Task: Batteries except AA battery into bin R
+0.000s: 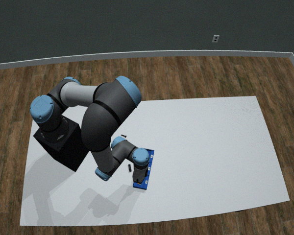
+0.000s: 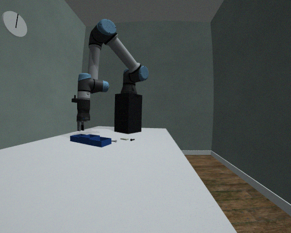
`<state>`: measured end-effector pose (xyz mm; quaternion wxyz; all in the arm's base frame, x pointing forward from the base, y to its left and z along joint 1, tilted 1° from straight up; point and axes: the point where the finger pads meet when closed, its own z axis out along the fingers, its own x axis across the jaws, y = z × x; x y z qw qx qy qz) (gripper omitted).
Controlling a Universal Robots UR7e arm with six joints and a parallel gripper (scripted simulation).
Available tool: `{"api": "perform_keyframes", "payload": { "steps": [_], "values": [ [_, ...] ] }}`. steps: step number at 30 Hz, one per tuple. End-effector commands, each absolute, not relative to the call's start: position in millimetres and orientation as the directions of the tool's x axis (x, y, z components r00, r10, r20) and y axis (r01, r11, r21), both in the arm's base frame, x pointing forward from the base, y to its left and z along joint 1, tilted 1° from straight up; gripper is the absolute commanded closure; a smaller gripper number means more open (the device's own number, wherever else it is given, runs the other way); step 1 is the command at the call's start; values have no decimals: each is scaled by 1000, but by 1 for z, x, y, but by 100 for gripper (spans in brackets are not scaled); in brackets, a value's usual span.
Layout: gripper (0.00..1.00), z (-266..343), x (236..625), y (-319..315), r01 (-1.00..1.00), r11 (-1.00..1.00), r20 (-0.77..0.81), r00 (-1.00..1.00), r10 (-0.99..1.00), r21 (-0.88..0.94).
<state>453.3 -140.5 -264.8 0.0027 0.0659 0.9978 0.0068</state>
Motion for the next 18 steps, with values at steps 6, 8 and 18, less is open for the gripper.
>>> {"api": "perform_keyframes", "payload": {
  "steps": [6, 8, 18],
  "values": [
    [0, -240, 453, -141, 132, 991, -5, -991, 132, 14],
    [0, -240, 453, -141, 132, 991, -5, -991, 132, 14],
    [0, -200, 453, -141, 132, 991, -5, -991, 132, 14]
  ]
}}
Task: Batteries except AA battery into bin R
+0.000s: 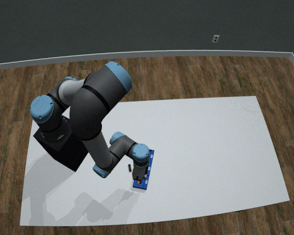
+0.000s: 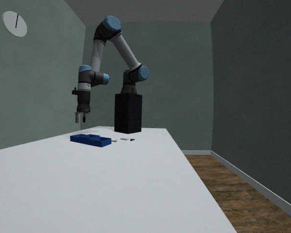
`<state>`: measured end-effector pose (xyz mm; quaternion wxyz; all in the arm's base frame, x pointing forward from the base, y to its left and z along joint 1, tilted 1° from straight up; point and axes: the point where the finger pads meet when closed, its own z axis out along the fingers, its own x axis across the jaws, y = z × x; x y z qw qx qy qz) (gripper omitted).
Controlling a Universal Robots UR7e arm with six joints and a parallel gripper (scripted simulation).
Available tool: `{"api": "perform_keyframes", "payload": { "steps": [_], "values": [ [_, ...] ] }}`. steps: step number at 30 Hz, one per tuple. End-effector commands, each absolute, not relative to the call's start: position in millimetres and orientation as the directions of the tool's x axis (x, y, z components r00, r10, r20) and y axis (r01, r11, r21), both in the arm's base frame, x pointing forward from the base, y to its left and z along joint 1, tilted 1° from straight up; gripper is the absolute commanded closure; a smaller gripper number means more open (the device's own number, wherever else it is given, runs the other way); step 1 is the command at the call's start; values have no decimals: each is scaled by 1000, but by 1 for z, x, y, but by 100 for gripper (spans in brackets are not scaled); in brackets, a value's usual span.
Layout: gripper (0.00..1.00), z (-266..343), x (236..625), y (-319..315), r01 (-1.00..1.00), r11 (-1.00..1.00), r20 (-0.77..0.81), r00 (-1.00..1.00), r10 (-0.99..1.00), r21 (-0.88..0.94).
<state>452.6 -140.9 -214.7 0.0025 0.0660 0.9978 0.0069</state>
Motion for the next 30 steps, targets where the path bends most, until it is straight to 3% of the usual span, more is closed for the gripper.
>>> {"api": "perform_keyframes", "payload": {
  "steps": [1, 21, 30],
  "values": [
    [0, -196, 453, -142, 132, 991, -5, -991, 132, 14],
    [0, -124, 453, -142, 132, 991, -5, -991, 132, 14],
    [0, -123, 453, -142, 132, 991, -5, -991, 132, 14]
  ]
}}
